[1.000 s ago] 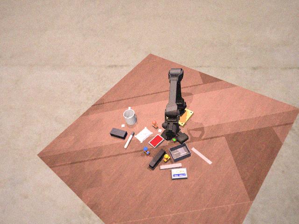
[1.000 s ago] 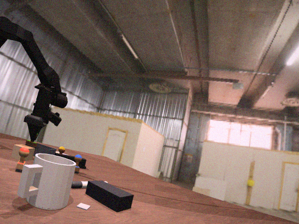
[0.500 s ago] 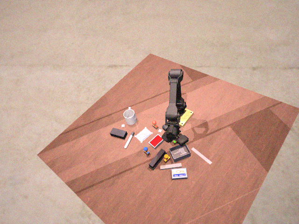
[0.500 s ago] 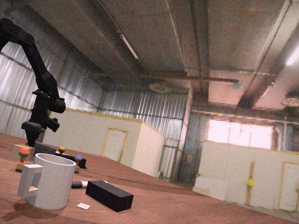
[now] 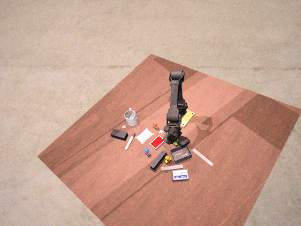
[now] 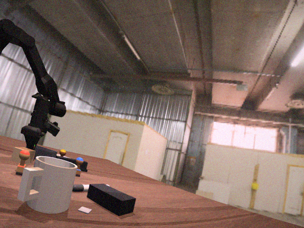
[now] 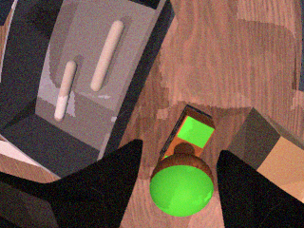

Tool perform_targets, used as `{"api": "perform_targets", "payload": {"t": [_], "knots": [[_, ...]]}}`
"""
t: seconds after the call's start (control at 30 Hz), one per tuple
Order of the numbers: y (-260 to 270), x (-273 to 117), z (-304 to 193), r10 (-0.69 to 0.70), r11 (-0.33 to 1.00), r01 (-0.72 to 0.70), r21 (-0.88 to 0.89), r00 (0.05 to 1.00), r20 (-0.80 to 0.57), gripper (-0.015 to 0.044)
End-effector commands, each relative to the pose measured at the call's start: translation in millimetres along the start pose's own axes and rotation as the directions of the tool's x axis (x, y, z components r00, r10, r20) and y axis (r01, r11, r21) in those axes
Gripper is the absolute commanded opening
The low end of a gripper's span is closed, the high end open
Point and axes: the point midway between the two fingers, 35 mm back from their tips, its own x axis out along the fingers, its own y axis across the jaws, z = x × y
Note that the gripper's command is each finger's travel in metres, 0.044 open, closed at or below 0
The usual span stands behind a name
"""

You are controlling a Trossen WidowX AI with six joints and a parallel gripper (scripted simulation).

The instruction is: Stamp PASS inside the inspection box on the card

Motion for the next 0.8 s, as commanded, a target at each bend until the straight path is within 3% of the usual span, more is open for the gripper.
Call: {"api": "perform_targets", "payload": {"t": [0.0,0.1,0.4,0.77], "knots": [[0,0,0,0.0,1.0,0.0,0.0,1.0,0.0,0.0262],[2,-8,2,-0.001,1.0,0.001,0.0,1.0,0.0,0.0262],[8,-115,4,-0.003,1.0,0.003,0.001,1.0,0.003,0.0262],[8,-117,4,-0.003,1.0,0.003,0.001,1.0,0.003,0.0262]]}}
